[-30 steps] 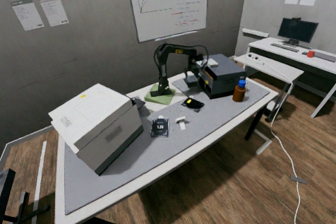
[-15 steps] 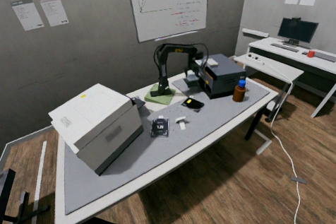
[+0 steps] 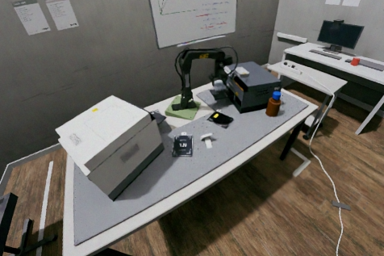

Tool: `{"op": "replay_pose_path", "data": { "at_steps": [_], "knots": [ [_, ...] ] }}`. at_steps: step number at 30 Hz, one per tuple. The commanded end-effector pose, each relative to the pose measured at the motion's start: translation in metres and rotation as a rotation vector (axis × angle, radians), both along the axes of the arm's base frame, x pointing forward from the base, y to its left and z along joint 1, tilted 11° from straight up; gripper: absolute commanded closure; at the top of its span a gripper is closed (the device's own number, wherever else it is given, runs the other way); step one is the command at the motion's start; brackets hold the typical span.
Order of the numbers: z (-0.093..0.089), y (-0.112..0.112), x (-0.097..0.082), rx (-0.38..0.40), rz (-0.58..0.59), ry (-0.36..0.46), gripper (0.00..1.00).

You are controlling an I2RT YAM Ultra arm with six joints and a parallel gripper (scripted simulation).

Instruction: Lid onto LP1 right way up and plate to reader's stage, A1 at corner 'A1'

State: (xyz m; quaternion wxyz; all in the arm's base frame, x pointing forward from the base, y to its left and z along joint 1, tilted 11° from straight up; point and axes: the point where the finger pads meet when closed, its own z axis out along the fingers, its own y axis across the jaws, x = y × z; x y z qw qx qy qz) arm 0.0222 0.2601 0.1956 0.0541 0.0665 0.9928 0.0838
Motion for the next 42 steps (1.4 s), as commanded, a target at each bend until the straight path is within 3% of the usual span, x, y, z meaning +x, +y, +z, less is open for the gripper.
{"op": "replay_pose_path", "data": {
  "at_steps": [1,7,13,28,29,30,34,38,39,42],
  "knots": [
    [0.015,0.001,0.0,0.012,-0.003,-0.015,0.14],
    [0.026,-0.004,-0.002,0.014,-0.004,-0.015,0.14],
    [0.026,-0.003,-0.001,-0.009,-0.008,-0.015,0.14],
    [0.041,-0.006,-0.002,0.029,-0.007,-0.014,0.14],
    [0.042,-0.009,0.001,0.022,0.047,-0.022,0.14],
    [0.03,-0.003,0.002,-0.013,0.013,-0.007,0.14],
    [0.029,-0.004,0.013,-0.038,0.039,-0.014,0.14],
    [0.038,-0.005,0.022,0.011,0.04,-0.013,0.14],
    [0.03,-0.005,0.025,-0.039,0.049,-0.01,0.14],
    [0.029,-0.006,0.033,-0.049,0.058,-0.011,0.14]
  ]
}}
